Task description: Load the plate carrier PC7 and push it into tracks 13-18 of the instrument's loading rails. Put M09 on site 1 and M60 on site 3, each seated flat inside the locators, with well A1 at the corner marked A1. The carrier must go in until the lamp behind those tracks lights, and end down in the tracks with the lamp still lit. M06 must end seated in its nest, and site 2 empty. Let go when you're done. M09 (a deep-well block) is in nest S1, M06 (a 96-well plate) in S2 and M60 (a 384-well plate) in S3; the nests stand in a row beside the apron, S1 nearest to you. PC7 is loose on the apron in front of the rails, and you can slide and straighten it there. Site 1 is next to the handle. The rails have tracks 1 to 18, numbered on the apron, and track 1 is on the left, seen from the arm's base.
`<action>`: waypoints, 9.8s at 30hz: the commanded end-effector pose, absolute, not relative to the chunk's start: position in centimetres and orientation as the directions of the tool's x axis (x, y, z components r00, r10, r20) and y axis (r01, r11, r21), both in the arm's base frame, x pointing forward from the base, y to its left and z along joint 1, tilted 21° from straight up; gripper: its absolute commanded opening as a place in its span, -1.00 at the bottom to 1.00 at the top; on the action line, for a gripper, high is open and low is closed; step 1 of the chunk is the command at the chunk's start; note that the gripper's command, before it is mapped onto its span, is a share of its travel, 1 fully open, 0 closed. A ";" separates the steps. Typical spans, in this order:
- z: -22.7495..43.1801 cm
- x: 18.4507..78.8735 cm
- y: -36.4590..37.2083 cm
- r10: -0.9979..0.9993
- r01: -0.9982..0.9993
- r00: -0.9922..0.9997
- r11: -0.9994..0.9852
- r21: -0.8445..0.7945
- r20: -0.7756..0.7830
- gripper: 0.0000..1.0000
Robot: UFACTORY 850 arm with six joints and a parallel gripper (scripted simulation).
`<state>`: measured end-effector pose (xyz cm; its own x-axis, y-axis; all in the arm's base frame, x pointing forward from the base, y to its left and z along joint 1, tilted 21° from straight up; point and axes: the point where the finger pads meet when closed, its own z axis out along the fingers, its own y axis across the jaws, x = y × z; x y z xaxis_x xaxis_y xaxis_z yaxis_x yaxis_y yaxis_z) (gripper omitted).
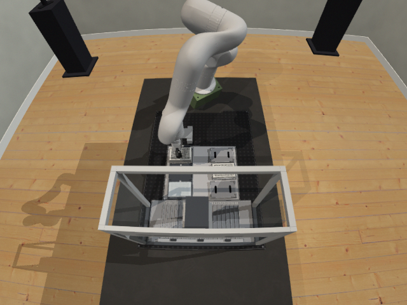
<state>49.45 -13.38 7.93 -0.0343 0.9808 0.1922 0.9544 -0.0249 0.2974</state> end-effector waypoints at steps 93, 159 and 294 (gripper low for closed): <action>15.6 58.0 -4.2 0.980 0.955 -0.013 -0.047 0.291 0.200 1.00; 8.9 60.2 -2.8 0.980 0.955 -0.013 -0.047 0.291 0.200 1.00; 4.3 61.4 -4.6 0.980 0.955 -0.013 -0.047 0.291 0.200 1.00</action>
